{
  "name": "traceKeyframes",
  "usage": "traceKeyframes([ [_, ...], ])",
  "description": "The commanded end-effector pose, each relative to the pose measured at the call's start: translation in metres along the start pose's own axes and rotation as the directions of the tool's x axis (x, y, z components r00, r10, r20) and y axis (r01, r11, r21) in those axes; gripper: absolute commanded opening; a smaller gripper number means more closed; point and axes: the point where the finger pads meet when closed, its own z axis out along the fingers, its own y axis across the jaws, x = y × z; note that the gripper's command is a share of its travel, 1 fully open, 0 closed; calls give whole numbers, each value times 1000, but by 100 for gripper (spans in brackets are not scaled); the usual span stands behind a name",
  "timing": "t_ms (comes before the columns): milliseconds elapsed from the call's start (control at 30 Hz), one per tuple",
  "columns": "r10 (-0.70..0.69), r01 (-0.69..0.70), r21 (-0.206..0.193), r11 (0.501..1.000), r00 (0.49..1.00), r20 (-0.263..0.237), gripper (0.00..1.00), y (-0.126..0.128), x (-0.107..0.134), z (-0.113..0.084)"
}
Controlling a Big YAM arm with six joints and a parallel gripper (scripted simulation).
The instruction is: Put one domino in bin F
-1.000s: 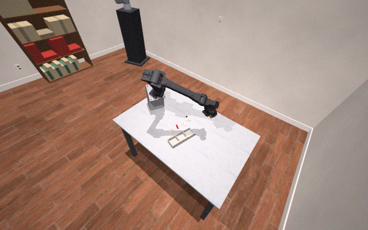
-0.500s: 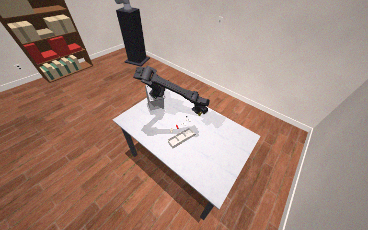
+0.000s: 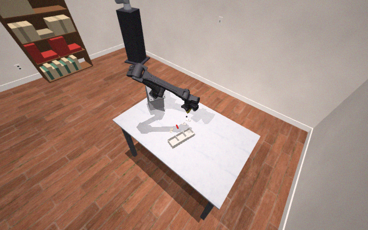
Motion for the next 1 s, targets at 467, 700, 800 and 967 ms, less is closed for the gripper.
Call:
traceKeyframes([
  [467,-88,88,27,996,996,-23,9,-22,35,-10],
  [700,-77,77,26,997,997,-19,9,-20,31,-10],
  [800,-76,76,24,997,997,-18,9,-18,30,-10],
  [967,-70,70,27,997,997,-20,9,-19,29,-9],
])
